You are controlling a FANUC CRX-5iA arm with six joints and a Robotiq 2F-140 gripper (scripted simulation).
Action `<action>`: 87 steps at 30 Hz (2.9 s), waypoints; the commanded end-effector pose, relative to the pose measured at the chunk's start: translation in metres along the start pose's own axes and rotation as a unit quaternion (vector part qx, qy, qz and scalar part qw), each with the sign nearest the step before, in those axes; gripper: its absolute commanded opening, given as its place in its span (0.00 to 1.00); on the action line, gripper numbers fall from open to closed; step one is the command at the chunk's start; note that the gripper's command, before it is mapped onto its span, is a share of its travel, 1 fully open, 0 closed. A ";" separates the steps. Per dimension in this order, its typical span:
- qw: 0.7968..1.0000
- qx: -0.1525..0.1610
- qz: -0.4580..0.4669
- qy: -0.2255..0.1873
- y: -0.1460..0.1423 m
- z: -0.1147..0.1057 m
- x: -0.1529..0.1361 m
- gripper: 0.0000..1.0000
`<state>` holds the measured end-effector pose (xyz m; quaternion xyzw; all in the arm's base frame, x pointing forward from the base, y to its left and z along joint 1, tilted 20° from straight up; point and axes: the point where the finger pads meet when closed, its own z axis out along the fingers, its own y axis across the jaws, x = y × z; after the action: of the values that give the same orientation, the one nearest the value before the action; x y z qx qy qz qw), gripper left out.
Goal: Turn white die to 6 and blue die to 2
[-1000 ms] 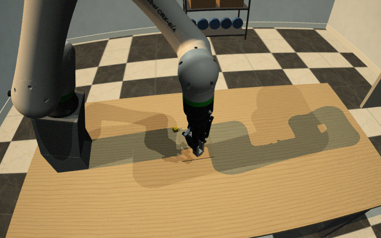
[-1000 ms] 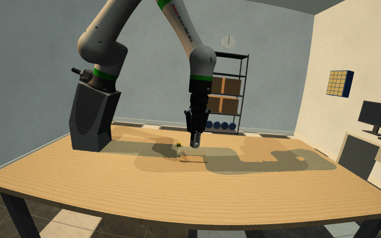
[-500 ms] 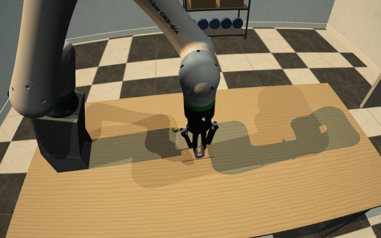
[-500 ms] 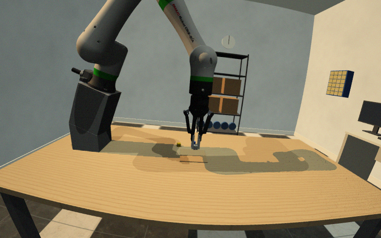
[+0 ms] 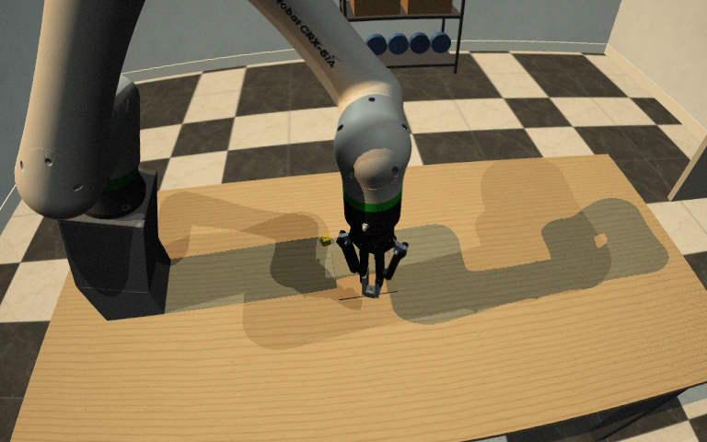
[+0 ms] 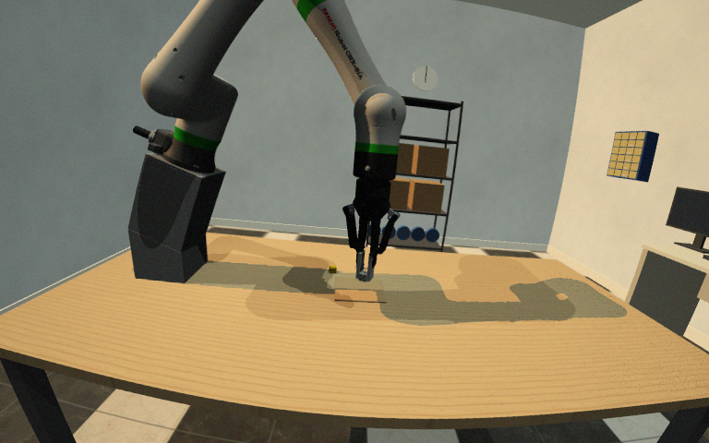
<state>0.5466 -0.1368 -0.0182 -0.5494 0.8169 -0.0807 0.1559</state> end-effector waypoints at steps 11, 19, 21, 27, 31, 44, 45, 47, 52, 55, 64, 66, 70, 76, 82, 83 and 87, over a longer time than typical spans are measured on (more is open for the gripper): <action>0.978 0.004 0.210 0.010 -0.004 0.002 0.007 0.09; 0.977 0.004 0.213 0.002 -0.003 0.003 0.008 0.09; 0.977 0.005 0.213 -0.010 -0.002 0.003 0.009 0.09; 0.974 0.019 0.213 -0.081 0.001 0.005 0.013 0.09; 0.970 0.029 0.211 -0.114 0.000 0.005 0.013 0.09; 0.948 0.056 0.206 -0.238 0.002 0.007 0.017 0.09; 0.948 0.056 0.206 -0.238 0.002 0.007 0.017 0.09; 0.947 0.057 0.205 -0.241 0.002 0.007 0.017 0.09; 0.925 0.071 0.200 -0.314 0.004 0.010 0.021 0.09; 0.913 0.079 0.197 -0.349 0.004 0.010 0.022 0.09; 0.875 0.109 0.189 -0.433 0.002 0.008 0.028 0.09; 0.859 0.113 0.185 -0.463 0.004 0.010 0.029 0.09; 0.843 0.118 0.182 -0.492 0.006 0.010 0.031 0.09; 0.842 0.119 0.181 -0.494 0.006 0.011 0.031 0.09; 0.842 0.114 0.181 -0.495 0.006 0.015 0.031 0.09; 0.843 0.113 0.181 -0.495 0.006 0.016 0.031 0.09; 0.843 0.113 0.181 -0.495 0.006 0.027 0.031 0.09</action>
<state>0.5377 -0.1621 -0.0454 -0.3375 0.7013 0.1395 0.6122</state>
